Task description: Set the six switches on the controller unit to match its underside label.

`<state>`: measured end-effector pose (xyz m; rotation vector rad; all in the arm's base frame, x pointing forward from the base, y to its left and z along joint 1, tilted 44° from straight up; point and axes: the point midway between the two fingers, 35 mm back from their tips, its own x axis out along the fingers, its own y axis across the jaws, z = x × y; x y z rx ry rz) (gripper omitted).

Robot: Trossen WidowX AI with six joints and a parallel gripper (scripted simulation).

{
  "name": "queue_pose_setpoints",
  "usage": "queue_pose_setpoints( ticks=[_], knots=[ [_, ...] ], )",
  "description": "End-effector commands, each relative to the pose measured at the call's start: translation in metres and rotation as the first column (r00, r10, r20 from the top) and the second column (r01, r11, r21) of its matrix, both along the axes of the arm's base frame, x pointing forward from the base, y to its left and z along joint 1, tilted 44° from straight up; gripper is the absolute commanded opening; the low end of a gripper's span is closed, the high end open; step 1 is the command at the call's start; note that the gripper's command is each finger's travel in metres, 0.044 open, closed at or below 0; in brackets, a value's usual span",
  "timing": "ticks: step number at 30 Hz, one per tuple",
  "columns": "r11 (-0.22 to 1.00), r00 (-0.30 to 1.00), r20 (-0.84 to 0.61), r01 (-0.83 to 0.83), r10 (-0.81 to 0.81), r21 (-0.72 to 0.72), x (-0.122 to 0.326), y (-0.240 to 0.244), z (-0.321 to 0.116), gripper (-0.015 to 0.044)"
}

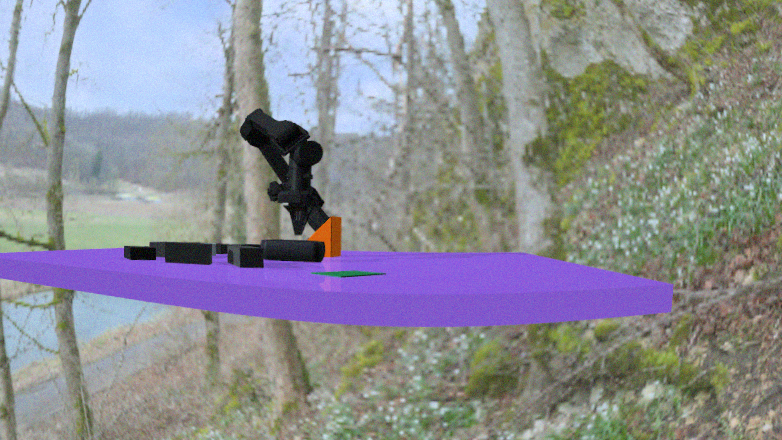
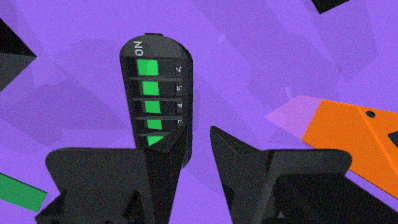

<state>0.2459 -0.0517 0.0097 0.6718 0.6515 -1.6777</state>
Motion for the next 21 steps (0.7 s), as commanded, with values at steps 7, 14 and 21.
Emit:
queue_pose_setpoints(
  ticks=[7,14,21],
  knots=[
    [1.000,1.000,-0.002,-0.009,0.009,-0.004,-0.0061,-0.0036,0.0015,0.0000],
    [1.000,1.000,-0.002,-0.009,0.009,-0.004,-0.0059,-0.0037,0.0018,0.0000],
    [1.000,1.000,-0.001,-0.005,0.005,0.000,-0.0054,-0.0031,0.0017,0.0000]
  ],
)
